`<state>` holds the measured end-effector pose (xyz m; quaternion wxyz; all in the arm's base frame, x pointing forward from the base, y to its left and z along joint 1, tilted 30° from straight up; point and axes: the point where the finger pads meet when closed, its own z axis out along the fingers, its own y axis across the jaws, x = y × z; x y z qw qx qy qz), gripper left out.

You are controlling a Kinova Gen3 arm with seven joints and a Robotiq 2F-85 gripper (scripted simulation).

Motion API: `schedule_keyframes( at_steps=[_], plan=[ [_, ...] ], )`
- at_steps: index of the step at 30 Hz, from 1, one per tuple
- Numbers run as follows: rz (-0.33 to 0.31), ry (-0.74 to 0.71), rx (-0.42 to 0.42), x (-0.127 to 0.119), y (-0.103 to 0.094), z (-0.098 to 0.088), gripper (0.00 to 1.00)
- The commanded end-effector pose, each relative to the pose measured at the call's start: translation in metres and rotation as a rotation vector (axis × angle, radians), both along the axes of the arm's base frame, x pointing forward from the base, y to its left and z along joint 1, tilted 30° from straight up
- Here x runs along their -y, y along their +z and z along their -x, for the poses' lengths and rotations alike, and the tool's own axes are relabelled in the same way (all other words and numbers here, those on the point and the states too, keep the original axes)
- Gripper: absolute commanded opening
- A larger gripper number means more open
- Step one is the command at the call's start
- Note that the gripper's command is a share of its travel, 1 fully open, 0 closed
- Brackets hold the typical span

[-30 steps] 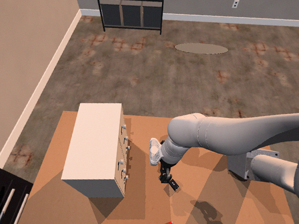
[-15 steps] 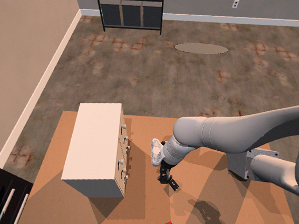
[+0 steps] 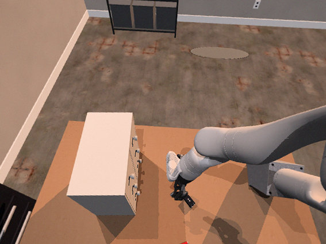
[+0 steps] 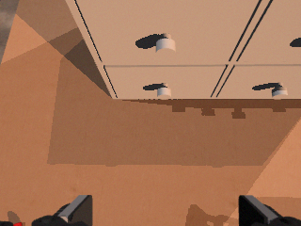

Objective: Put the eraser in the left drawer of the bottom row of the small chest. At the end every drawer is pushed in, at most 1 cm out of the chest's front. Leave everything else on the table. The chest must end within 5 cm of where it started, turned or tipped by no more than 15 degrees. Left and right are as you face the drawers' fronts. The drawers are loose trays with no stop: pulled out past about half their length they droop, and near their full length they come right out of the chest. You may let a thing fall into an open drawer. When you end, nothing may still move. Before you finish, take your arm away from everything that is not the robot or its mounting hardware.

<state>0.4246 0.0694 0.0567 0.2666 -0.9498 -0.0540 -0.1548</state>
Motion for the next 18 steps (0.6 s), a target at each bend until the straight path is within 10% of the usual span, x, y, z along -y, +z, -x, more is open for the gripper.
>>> schedule_keyframes(
  at_steps=[1, 18],
  plan=[
    [-0.004, -0.012, 0.002, 0.0021, -0.0018, 0.0013, 1.00],
    [-0.017, -0.043, 0.058, -0.0017, -0.0060, -0.0027, 1.00]
  ],
)
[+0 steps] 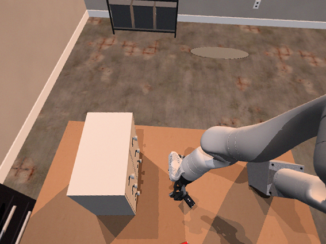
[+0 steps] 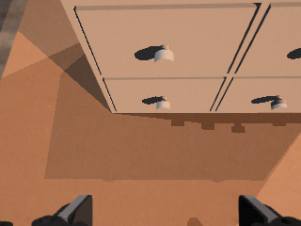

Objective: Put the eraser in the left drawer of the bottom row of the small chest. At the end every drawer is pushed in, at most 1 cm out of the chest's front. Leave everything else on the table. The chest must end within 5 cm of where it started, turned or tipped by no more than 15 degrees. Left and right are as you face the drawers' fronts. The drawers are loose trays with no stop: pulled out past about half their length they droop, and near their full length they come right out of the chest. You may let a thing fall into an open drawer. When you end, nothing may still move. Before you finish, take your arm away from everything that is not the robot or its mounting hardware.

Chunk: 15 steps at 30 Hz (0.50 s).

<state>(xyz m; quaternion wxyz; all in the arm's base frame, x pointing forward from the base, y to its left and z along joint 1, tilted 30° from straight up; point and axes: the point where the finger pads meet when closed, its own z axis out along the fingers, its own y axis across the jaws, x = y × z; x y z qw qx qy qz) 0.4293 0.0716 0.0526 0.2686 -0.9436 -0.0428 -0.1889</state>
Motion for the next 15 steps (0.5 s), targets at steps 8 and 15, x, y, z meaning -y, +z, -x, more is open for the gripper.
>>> schedule_keyframes(
  at_steps=[8, 15],
  plan=[
    [-0.006, -0.019, 0.020, -0.0003, -0.0039, 0.0004, 1.00],
    [-0.014, -0.035, 0.049, -0.0027, -0.0061, -0.0017, 1.00]
  ],
)
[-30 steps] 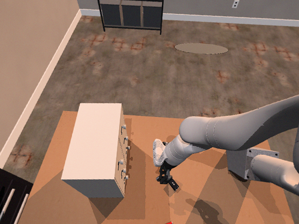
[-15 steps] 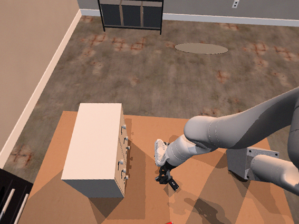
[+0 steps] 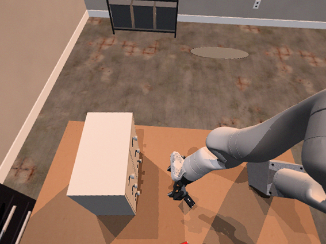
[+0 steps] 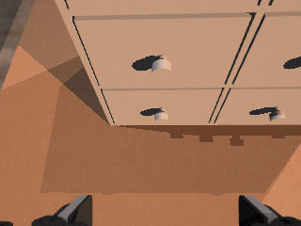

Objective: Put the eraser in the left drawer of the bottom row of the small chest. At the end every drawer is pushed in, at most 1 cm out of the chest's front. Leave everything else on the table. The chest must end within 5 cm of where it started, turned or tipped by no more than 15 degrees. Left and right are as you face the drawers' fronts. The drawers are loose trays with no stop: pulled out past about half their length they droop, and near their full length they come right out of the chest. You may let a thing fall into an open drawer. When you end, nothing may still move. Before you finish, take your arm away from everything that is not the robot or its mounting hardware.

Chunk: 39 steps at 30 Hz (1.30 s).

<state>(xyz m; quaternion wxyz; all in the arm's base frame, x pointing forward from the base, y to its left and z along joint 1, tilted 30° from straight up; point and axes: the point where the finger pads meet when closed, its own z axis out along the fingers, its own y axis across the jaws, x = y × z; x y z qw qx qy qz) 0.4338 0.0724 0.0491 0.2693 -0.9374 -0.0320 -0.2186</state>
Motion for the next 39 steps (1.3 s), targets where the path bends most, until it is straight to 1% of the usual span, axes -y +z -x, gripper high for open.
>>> schedule_keyframes(
  at_steps=[1, 6, 21, 23, 39],
  plan=[
    [-0.003, -0.003, 0.001, -0.002, -0.003, 0.002, 1.00],
    [-0.006, -0.011, 0.015, -0.003, -0.004, 0.001, 1.00],
    [-0.026, -0.064, 0.108, -0.009, -0.011, -0.005, 1.00],
    [-0.026, -0.064, 0.108, -0.009, -0.011, -0.005, 1.00],
    [-0.048, -0.130, 0.221, -0.015, -0.020, -0.014, 1.00]
  ],
)
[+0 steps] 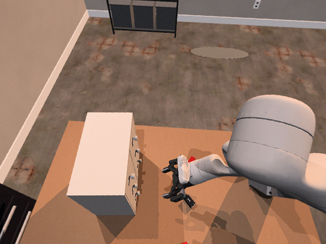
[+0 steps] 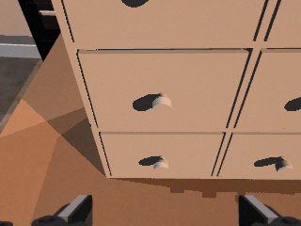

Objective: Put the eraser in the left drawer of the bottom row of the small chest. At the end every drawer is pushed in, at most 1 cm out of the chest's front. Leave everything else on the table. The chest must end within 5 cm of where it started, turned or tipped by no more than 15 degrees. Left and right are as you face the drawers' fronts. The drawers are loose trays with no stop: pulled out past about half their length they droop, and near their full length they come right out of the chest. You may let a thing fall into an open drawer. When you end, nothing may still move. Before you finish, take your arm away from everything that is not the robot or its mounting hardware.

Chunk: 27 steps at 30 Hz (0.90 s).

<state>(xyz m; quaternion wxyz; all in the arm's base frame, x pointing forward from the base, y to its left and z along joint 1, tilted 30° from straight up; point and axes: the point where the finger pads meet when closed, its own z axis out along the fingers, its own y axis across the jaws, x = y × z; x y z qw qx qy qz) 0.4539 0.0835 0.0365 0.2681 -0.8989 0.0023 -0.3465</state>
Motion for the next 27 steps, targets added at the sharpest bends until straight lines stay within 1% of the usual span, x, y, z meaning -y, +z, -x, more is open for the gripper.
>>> schedule_keyframes(
  at_steps=[1, 16, 18, 27],
  plan=[
    [-0.007, 0.003, -0.017, -0.004, -0.008, 0.006, 1.00],
    [-0.029, -0.055, 0.085, -0.010, -0.016, -0.001, 1.00],
    [-0.029, -0.055, 0.085, -0.010, -0.016, -0.001, 1.00],
    [-0.040, -0.087, 0.141, -0.013, -0.020, -0.006, 1.00]
  ],
)
